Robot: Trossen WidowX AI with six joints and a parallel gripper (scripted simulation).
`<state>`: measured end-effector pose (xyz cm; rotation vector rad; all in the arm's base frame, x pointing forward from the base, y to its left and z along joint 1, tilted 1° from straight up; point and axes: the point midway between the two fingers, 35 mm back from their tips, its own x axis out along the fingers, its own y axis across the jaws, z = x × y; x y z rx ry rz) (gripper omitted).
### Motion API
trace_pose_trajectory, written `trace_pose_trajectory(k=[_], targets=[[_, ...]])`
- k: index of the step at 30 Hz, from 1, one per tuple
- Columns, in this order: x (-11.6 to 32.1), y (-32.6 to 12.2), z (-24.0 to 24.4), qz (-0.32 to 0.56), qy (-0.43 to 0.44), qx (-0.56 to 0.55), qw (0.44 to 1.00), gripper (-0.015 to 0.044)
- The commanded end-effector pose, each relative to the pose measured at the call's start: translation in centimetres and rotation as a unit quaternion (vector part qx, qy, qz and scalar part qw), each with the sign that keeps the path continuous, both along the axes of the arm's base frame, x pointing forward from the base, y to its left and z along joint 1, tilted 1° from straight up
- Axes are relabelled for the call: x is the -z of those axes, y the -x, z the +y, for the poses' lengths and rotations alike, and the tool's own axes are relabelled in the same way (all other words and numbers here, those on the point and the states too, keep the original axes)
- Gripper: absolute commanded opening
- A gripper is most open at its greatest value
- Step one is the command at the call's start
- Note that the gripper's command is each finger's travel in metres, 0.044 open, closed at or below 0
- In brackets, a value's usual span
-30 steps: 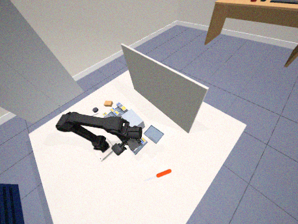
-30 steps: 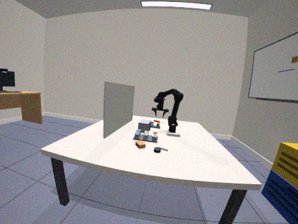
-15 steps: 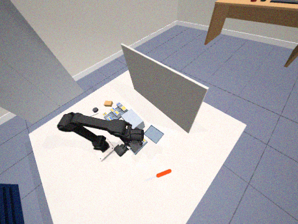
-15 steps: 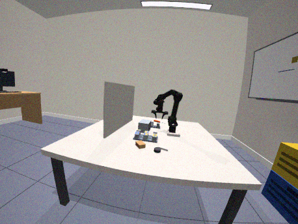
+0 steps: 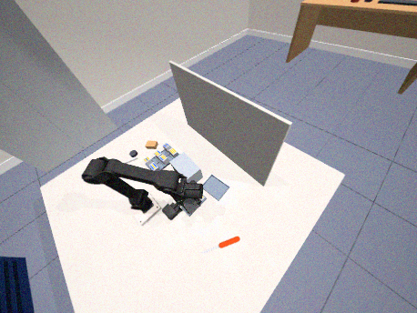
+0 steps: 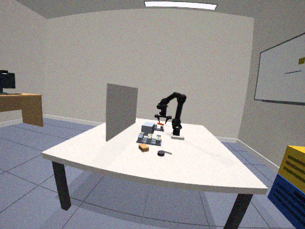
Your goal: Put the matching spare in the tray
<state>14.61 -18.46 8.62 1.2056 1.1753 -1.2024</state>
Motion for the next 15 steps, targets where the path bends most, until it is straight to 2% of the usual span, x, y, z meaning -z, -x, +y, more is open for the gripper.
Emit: trace_pose_trajectory(k=[1, 15], targets=[[0.8, 0.0, 0.0, 0.001, -0.002, 0.002, 1.000, 0.0300], [3.1, -0.1, 0.1, 0.001, -0.002, 0.002, 1.000, 0.0300]])
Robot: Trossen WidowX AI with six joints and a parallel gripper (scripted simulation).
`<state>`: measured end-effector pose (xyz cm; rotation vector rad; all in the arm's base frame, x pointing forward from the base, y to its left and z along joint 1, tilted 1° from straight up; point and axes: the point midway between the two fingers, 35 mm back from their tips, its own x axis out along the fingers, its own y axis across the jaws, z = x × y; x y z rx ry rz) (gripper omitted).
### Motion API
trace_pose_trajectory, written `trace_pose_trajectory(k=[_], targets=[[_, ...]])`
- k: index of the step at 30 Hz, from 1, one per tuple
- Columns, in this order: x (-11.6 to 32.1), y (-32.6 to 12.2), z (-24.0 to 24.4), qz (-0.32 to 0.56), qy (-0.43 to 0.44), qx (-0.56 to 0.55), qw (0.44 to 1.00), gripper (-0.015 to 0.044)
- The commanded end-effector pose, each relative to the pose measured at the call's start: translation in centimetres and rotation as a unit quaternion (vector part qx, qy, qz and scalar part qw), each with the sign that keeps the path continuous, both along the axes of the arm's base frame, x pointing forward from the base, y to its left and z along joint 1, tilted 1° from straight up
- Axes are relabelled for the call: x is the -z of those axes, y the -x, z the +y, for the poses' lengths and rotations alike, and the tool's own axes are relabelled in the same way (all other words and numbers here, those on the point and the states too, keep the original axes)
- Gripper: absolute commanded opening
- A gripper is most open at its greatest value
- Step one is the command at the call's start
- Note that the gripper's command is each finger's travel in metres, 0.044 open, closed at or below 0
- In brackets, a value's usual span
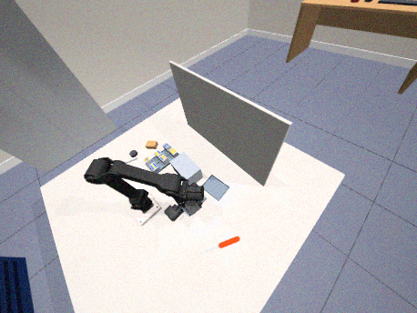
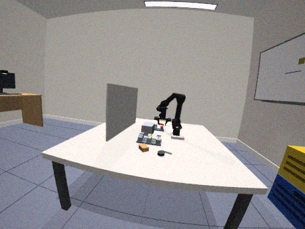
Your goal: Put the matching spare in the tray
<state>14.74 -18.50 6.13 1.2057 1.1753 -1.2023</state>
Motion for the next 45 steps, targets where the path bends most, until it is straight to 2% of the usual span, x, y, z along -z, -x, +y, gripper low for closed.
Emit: trace_pose_trajectory(k=[1, 21, 26, 34, 38, 45], targets=[[0.8, 0.0, 0.1, 0.001, -0.002, 0.002, 1.000, 0.0300], [3.0, 0.1, 0.3, 0.001, -0.002, 0.002, 1.000, 0.0300], [2.9, 0.1, 0.3, 0.001, -0.002, 0.000, 1.000, 0.0169], [2.9, 0.1, 0.3, 0.001, -0.002, 0.000, 1.000, 0.0115], [2.9, 0.1, 0.3, 0.001, -0.002, 0.000, 1.000, 0.0010], [2.9, 0.1, 0.3, 0.001, -0.002, 0.000, 1.000, 0.0000]])
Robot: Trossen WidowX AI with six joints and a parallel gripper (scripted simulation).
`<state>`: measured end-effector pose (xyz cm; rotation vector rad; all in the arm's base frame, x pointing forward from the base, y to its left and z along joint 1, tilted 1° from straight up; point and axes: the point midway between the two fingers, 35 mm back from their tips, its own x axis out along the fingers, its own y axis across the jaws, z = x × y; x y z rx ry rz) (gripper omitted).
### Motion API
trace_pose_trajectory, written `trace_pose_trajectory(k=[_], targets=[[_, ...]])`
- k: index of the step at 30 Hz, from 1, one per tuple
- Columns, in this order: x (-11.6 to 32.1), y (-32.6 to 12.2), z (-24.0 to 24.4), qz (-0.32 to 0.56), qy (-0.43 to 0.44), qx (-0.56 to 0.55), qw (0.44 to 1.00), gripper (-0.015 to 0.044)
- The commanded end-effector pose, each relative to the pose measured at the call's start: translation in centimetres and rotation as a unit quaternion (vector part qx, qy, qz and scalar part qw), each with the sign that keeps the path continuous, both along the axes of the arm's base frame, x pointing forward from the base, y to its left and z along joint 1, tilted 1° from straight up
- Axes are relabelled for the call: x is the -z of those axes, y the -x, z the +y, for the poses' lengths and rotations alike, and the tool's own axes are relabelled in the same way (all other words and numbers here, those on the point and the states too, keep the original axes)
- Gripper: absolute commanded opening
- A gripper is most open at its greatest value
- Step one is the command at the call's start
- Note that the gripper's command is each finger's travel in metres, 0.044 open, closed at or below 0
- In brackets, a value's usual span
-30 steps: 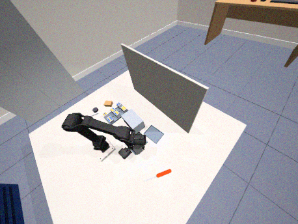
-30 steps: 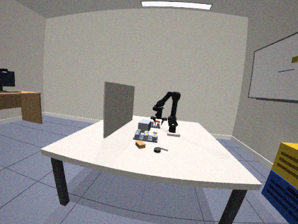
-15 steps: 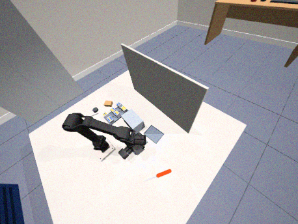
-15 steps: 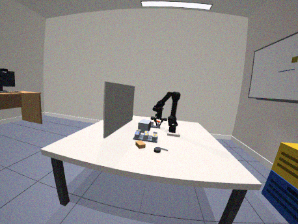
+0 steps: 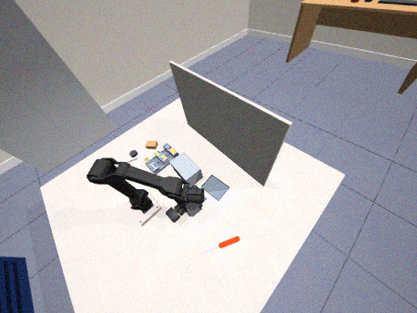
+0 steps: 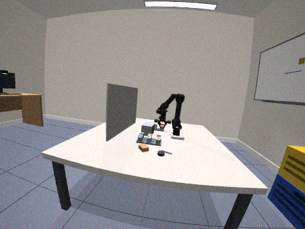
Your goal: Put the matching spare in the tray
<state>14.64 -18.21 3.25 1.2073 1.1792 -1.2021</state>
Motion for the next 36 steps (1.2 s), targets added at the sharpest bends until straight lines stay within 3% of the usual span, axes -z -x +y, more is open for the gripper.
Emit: trace_pose_trajectory(k=[1, 16, 24, 36], targets=[[0.0, 0.0, 0.0, 0.000, 0.000, 0.000, 1.000, 0.0000], [-7.5, 0.1, 0.1, 0.000, 0.000, 0.002, 1.000, 0.0000], [-7.9, 0.1, 0.1, -0.001, 0.001, 0.000, 1.000, 0.0000], [-13.5, 0.9, 0.4, 0.000, 0.000, 0.002, 1.000, 0.0000]])
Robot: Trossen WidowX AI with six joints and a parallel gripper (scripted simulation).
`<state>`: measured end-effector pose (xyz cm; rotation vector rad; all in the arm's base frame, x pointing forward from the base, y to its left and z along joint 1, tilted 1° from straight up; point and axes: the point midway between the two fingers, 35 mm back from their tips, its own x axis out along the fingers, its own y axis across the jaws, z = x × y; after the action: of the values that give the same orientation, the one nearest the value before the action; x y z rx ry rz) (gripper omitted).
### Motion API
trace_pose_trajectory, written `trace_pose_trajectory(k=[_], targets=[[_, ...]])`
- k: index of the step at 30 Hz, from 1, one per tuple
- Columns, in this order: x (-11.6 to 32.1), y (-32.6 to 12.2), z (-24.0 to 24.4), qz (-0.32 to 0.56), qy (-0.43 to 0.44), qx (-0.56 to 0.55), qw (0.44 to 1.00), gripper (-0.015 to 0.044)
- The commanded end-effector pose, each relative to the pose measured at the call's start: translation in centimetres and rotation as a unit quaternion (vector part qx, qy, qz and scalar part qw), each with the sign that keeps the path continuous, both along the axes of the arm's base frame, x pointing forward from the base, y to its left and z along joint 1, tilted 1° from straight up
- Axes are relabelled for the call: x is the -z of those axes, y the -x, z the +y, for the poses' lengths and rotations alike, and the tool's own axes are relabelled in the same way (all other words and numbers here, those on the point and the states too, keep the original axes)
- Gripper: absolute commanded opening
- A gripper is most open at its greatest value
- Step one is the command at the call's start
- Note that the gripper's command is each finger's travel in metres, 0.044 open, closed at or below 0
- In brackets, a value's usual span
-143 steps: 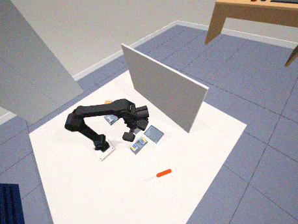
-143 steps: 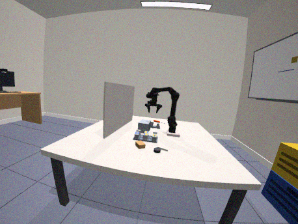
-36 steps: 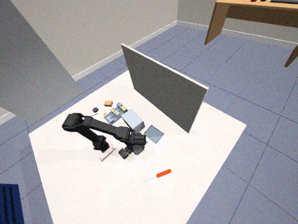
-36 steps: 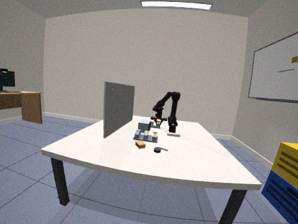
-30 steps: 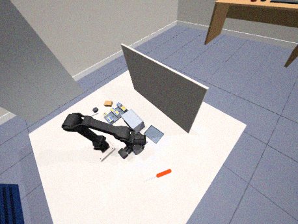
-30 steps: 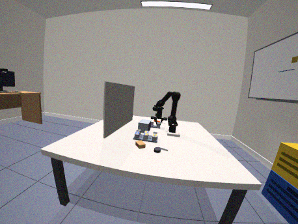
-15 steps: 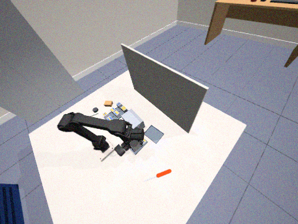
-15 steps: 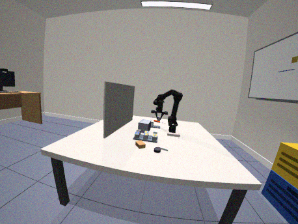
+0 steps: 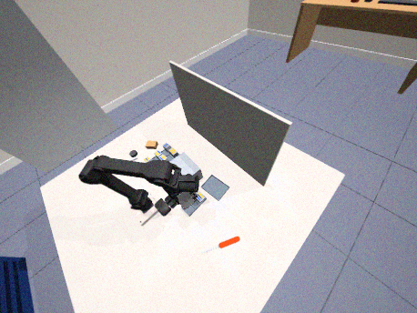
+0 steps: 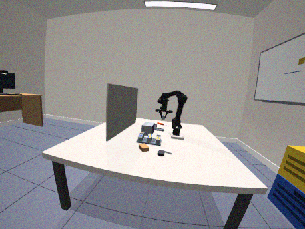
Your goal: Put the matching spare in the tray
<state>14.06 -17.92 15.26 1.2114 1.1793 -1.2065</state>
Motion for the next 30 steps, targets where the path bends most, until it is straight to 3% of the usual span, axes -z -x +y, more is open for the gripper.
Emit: trace_pose_trajectory(k=[1, 9, 30], targets=[[-2.0, 0.4, 0.2, 0.000, 0.001, -0.001, 1.000, 0.0000], [-3.4, 0.1, 0.2, 0.000, 0.000, 0.000, 1.000, 0.0000], [-4.6, -9.4, -2.0, -0.007, -0.002, -0.015, 1.000, 0.0000]])
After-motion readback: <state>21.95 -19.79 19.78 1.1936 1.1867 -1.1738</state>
